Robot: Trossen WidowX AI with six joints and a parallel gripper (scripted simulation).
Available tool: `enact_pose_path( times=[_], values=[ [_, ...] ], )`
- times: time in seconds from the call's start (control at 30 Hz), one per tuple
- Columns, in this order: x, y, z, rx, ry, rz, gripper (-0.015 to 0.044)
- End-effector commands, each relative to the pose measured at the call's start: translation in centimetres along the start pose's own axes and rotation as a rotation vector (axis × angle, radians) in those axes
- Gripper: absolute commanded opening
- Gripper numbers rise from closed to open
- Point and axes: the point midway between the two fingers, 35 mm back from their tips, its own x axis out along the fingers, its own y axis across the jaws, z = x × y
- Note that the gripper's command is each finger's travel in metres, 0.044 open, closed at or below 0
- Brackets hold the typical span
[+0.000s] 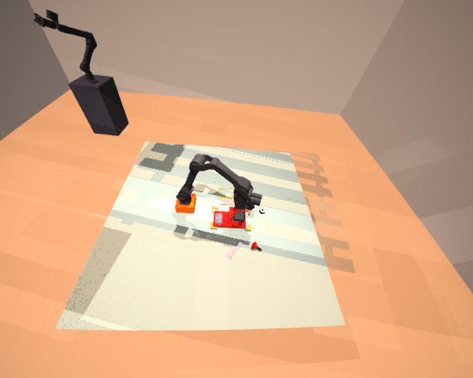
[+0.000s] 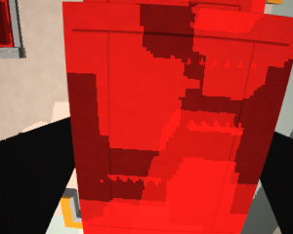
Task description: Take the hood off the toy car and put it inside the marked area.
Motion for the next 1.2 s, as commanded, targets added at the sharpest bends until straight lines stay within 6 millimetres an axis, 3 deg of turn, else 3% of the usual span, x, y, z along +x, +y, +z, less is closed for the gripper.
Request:
enact_pose_path(
  times=[0.0,0.17,0.67,1.17],
  values=[
    [-2.0,0.0,0.1,-0.003,-0.017,-0.005,0.0],
    [-1.3,0.8,0.3,0.0,-0.014,-0.003,0.0],
    [-1.7,9.4,0.8,-0.001,-0.019,0.002,0.0],
    [-1.9,17.8,-0.8,-0.003,-0.019,0.011,0.0]
  ],
)
